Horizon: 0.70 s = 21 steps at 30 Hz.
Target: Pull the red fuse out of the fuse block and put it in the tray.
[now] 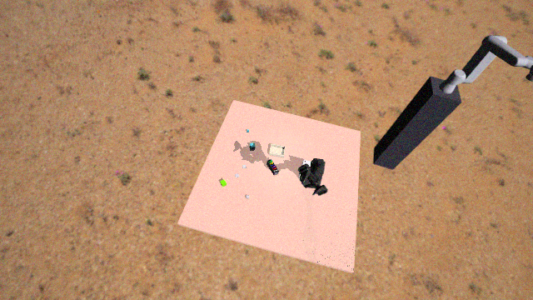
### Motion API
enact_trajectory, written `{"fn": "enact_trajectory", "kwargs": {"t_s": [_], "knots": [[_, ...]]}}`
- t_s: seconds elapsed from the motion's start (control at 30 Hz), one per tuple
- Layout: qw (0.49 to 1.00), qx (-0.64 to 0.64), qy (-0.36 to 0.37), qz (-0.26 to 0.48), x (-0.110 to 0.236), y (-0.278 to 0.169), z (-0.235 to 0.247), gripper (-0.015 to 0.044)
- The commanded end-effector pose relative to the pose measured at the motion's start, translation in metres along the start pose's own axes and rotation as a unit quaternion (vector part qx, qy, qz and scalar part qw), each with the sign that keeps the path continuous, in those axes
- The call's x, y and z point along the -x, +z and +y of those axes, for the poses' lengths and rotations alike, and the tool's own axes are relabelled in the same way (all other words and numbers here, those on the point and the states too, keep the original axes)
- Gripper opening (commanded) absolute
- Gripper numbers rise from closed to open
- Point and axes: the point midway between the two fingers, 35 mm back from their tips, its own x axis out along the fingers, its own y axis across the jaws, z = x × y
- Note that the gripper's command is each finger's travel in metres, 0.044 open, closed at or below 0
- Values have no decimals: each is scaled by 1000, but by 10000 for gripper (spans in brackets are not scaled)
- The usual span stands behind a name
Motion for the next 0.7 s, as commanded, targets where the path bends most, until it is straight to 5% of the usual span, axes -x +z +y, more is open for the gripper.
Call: {"fn": "enact_trajectory", "kwargs": {"t_s": [0.0, 0.37, 0.67], "knots": [[1000, -2, 0, 1, 0, 0, 1, 374], [991, -91, 71, 73, 18, -17, 66, 85], [957, -165, 188, 146, 58, -24, 152, 72]]}}
